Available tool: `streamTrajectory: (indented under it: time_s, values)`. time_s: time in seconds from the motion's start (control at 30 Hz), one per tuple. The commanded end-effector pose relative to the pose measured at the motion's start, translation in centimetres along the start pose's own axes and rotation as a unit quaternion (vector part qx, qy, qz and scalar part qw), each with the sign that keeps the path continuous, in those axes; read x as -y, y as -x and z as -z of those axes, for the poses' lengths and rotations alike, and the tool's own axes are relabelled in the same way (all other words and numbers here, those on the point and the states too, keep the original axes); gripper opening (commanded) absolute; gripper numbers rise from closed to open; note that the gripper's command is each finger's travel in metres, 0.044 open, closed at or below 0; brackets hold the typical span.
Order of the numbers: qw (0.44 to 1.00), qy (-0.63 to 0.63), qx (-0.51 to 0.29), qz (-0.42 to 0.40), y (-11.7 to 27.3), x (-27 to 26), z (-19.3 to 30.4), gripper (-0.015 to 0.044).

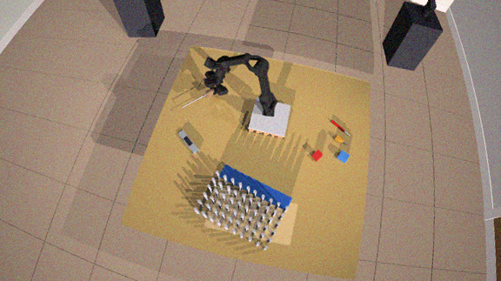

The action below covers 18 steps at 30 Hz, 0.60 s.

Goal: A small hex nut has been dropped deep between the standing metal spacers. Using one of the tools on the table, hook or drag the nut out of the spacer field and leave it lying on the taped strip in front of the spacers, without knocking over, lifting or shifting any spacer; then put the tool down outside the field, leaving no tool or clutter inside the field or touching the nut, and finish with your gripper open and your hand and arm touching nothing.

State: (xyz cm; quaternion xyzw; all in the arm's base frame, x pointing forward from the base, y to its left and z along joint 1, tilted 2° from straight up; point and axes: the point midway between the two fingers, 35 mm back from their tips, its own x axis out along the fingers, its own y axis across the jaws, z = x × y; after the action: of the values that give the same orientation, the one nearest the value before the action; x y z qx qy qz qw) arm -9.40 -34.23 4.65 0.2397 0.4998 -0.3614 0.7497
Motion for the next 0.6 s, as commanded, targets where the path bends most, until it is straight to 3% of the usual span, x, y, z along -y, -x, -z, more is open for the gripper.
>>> streamTrajectory:
  time_s: [0.0, 0.57]
  values:
    - [1.000, 0.002, 0.004, -0.002, -0.4, -0.1, 0.1, 0.0000]
    - [1.000, 0.002, 0.004, -0.002, -1.7, -0.3, 0.8, 0.0000]
